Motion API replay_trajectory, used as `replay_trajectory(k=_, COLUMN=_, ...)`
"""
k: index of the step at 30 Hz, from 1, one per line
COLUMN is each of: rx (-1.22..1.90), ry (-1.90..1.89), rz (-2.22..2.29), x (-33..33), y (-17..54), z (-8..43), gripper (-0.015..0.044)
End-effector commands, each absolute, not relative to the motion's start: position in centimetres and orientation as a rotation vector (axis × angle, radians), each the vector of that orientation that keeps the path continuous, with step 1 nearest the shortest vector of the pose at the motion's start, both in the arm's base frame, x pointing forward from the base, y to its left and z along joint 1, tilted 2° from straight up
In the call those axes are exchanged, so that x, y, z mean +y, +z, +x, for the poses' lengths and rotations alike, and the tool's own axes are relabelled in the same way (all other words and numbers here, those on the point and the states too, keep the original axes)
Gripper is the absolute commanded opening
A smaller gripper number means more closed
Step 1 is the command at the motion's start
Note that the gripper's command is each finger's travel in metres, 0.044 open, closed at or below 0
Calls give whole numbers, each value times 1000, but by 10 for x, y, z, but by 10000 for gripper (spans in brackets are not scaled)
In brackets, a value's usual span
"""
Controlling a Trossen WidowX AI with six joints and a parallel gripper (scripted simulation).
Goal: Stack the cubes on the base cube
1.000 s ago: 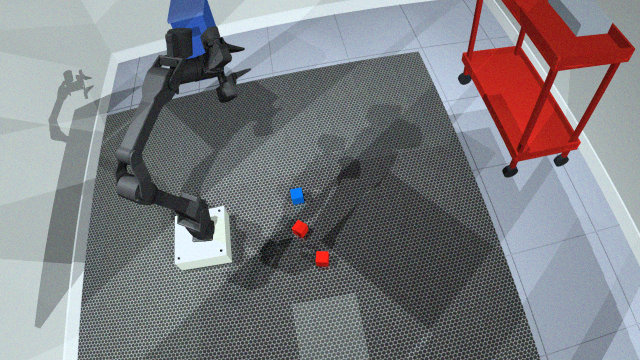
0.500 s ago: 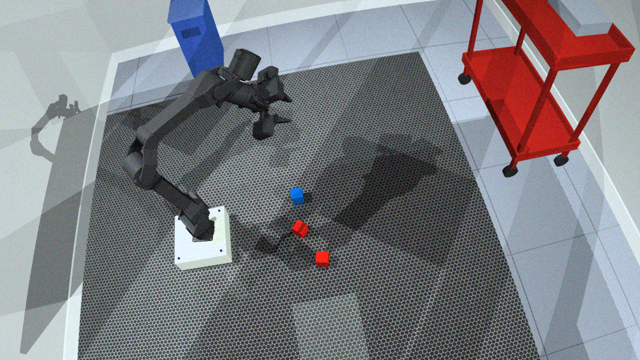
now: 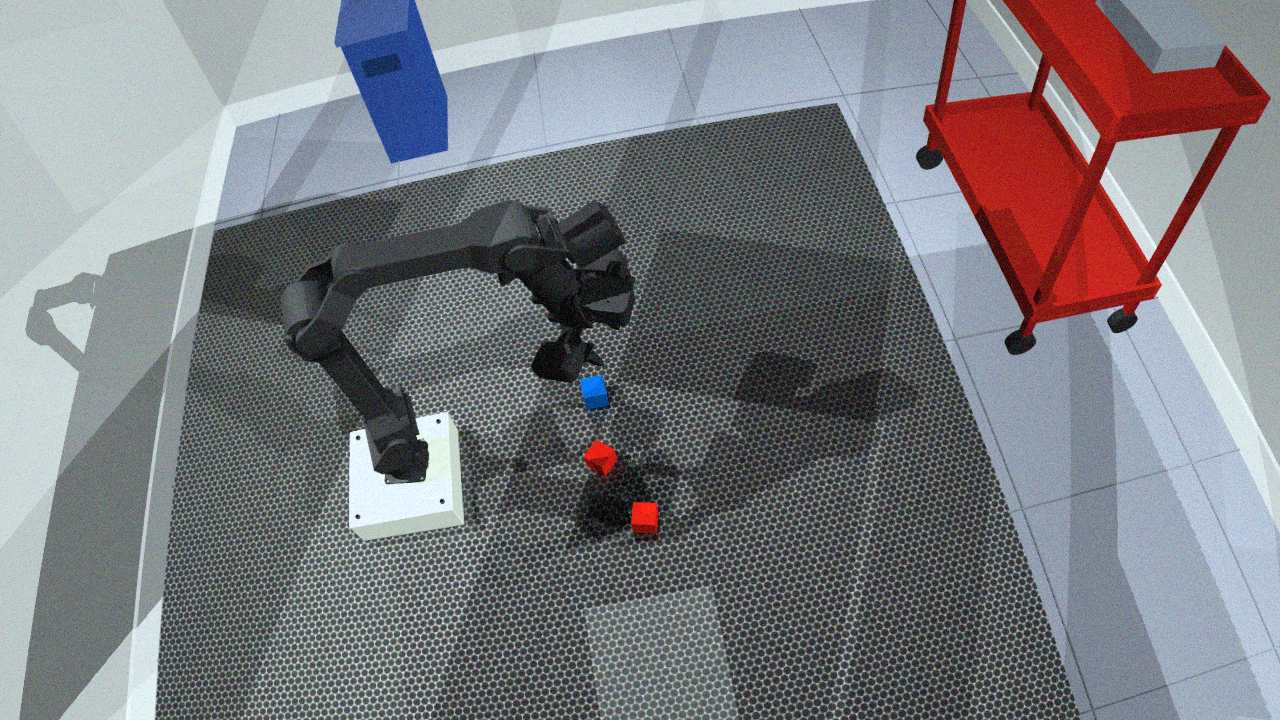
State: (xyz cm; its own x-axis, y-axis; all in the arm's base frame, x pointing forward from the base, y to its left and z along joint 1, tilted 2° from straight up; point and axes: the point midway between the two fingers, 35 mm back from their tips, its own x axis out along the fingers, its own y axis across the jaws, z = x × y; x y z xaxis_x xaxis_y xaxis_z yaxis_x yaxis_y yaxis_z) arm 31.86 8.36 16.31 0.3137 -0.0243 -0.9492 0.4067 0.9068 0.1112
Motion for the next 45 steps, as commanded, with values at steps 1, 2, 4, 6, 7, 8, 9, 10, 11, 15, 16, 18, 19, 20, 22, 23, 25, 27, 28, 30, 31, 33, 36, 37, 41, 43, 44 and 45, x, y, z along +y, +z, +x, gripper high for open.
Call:
replay_trajectory(k=1, rx=1353, ry=-377, rz=391, x=50, y=134, z=310, gripper=265)
replay_trajectory(k=2, rx=1380, ry=-395, rz=403, x=42, y=128, z=308, gripper=265)
replay_trajectory(k=4, rx=1432, ry=-429, rz=429, x=28, y=118, z=303, gripper=265)
replay_trajectory(k=6, rx=1485, ry=-461, rz=460, x=14, y=108, z=296, gripper=265)
replay_trajectory(k=7, rx=1507, ry=-474, rz=474, x=9, y=104, z=294, gripper=265)
replay_trajectory(k=8, rx=1520, ry=-481, rz=483, x=5, y=101, z=292, gripper=265)
replay_trajectory(k=9, rx=1524, ry=-484, rz=486, x=4, y=101, z=291, gripper=265)
replay_trajectory(k=10, rx=1524, ry=-484, rz=486, x=4, y=101, z=291, gripper=265)
replay_trajectory(k=11, rx=1524, ry=-484, rz=486, x=4, y=101, z=291, gripper=265)
replay_trajectory(k=15, rx=1524, ry=-484, rz=486, x=4, y=99, z=291, gripper=265)
replay_trajectory(k=16, rx=1524, ry=-484, rz=486, x=4, y=95, z=292, gripper=265)
replay_trajectory(k=18, rx=1524, ry=-484, rz=486, x=4, y=78, z=293, gripper=265)
replay_trajectory(k=19, rx=1524, ry=-484, rz=486, x=4, y=69, z=293, gripper=265)
replay_trajectory(k=20, rx=1524, ry=-484, rz=486, x=5, y=60, z=292, gripper=265)
replay_trajectory(k=22, rx=1524, ry=-484, rz=486, x=5, y=44, z=291, gripper=265)
replay_trajectory(k=23, rx=1524, ry=-484, rz=486, x=5, y=40, z=291, gripper=265)
replay_trajectory(k=25, rx=1524, ry=-484, rz=486, x=5, y=38, z=290, gripper=265)
replay_trajectory(k=27, rx=1524, ry=-484, rz=486, x=5, y=38, z=290, gripper=265)
replay_trajectory(k=28, rx=1524, ry=-484, rz=486, x=5, y=37, z=290, gripper=265)
replay_trajectory(k=30, rx=1524, ry=-484, rz=486, x=5, y=31, z=290, gripper=265)
replay_trajectory(k=31, rx=1524, ry=-484, rz=486, x=5, y=27, z=290, gripper=265)
replay_trajectory(k=33, rx=1524, ry=-484, rz=486, x=5, y=23, z=290, gripper=265)
replay_trajectory(k=36, rx=1524, ry=-484, rz=486, x=5, y=23, z=290, gripper=265)
replay_trajectory(k=37, rx=1524, ry=-484, rz=486, x=5, y=23, z=290, gripper=265)
replay_trajectory(k=41, rx=1524, ry=-484, rz=486, x=5, y=17, z=290, gripper=265)
replay_trajectory(k=43, rx=1524, ry=-484, rz=486, x=5, y=14, z=291, gripper=265)
replay_trajectory(k=44, rx=1524, ry=-484, rz=486, x=5, y=13, z=291, gripper=265)
replay_trajectory(k=45, rx=1524, ry=-484, rz=486, x=5, y=11, z=291, gripper=265)
